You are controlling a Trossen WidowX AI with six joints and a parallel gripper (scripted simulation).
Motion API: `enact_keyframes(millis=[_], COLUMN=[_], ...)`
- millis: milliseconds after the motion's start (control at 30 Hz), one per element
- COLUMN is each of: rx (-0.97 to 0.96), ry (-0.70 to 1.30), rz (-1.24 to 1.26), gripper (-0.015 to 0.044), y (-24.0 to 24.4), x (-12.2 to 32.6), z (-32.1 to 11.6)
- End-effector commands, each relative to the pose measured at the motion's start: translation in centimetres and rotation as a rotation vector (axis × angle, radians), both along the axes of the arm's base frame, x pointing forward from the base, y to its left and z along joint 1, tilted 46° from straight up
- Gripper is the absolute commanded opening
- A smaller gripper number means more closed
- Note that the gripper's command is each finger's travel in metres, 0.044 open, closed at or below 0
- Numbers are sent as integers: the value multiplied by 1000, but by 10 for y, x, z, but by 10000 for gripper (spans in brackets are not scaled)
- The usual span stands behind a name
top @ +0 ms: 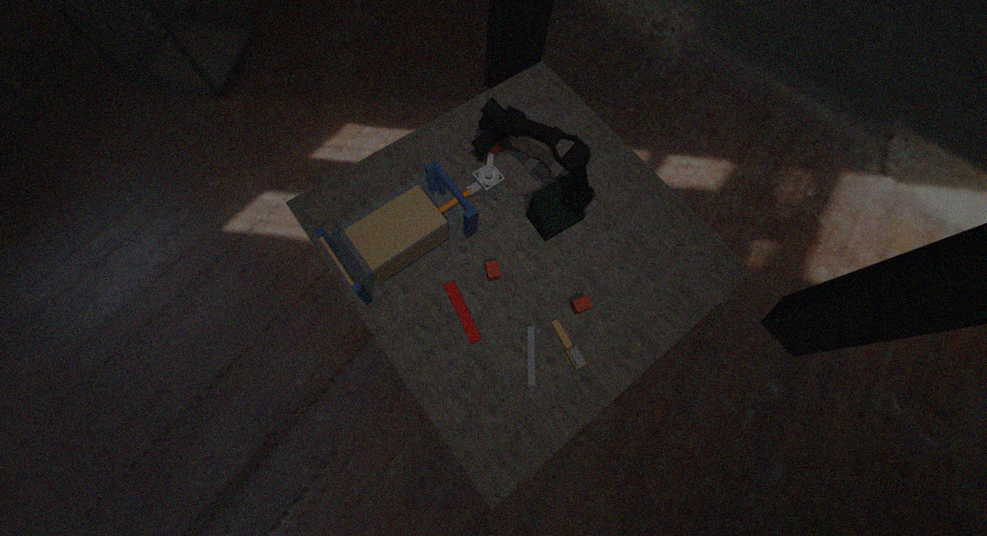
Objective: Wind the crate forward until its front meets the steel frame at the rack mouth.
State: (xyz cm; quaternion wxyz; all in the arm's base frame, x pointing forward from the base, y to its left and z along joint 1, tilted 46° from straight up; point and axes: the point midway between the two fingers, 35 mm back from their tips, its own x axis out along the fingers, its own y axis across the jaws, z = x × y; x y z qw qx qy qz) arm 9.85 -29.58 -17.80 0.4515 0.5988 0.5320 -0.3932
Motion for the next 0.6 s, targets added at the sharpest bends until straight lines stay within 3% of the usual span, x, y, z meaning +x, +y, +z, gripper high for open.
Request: enact_keyframes(millis=[0,567], rx=[30,29], ry=[-16,-17], rz=[9,9], gripper=[0,0], y=[6,-3], x=[14,34], z=[-12,-17])
